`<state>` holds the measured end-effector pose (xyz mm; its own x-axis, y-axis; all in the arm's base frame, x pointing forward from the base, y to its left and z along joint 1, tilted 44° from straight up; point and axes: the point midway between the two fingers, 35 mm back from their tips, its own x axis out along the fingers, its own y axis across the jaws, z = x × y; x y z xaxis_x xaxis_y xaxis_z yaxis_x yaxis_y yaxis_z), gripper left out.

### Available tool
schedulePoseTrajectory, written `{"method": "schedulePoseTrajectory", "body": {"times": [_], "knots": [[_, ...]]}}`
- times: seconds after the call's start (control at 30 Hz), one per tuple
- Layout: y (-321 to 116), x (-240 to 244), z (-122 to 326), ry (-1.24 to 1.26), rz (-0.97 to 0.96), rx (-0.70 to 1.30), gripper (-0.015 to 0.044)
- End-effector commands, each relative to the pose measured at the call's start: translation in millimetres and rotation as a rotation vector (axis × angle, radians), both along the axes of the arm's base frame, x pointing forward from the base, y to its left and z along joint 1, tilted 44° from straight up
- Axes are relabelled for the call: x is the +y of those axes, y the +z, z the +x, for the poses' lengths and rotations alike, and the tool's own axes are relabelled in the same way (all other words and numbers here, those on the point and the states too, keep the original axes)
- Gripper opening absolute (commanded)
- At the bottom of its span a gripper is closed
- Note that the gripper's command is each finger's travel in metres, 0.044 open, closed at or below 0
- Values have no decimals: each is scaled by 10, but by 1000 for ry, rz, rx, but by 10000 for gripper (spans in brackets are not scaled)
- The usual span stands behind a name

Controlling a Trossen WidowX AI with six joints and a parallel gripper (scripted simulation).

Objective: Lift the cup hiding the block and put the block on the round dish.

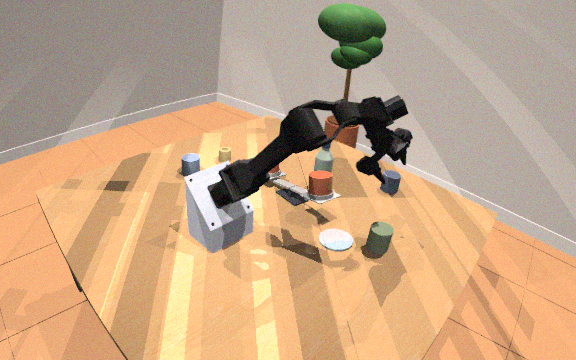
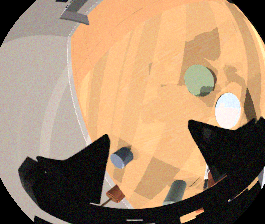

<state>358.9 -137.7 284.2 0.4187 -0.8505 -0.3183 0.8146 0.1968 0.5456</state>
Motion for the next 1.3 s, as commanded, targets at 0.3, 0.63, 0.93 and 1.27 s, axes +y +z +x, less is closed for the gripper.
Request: {"method": "schedulePoseTrajectory", "body": {"times": [0.3,0.63,0.93,1.27], "knots": [[-860,1120,-33,289,-45,357,440],[-1350,1755,-353,476,-121,570,440],[-1652,2138,-741,623,-222,735,440],[-1891,2394,-1197,769,-418,923,440]]}}
